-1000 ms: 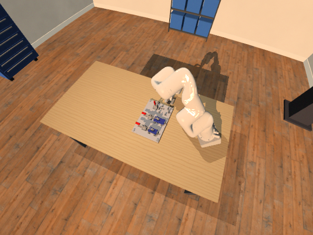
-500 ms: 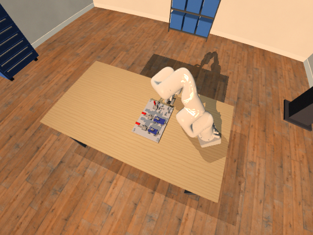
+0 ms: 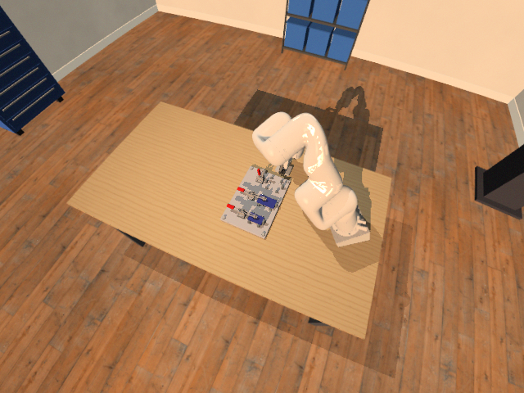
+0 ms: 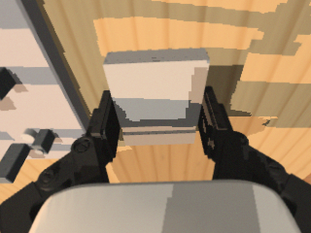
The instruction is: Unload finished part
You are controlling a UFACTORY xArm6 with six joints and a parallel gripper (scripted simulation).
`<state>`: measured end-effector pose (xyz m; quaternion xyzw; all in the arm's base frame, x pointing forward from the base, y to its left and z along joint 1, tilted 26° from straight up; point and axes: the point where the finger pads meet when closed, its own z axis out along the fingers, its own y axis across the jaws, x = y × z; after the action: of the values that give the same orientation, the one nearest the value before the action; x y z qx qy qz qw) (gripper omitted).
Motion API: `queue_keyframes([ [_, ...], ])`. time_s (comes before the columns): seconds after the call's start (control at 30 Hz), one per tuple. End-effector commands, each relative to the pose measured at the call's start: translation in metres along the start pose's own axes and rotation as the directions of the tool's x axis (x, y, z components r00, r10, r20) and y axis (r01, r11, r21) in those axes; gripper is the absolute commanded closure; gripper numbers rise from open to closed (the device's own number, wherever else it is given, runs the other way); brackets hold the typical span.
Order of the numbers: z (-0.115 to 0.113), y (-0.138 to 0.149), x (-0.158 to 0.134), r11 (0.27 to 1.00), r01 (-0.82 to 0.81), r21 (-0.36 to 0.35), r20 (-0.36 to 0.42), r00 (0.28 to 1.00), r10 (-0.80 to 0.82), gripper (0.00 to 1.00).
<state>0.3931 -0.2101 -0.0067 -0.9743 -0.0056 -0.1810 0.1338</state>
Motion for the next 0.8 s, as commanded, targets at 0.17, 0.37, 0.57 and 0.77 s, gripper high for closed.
queue_keyframes([
  [0.17, -0.0009, 0.0008, 0.0011, 1.000, 0.001, -0.002, -0.002, 1.000, -0.001, 1.00],
  [0.37, -0.0009, 0.0008, 0.0011, 1.000, 0.001, -0.002, -0.002, 1.000, -0.001, 0.05],
  [0.57, -0.0009, 0.0008, 0.0011, 1.000, 0.001, -0.002, -0.002, 1.000, -0.001, 0.05],
  [0.77, -0.0009, 0.0007, 0.0010, 1.000, 0.000, -0.002, -0.002, 1.000, -0.001, 0.05],
])
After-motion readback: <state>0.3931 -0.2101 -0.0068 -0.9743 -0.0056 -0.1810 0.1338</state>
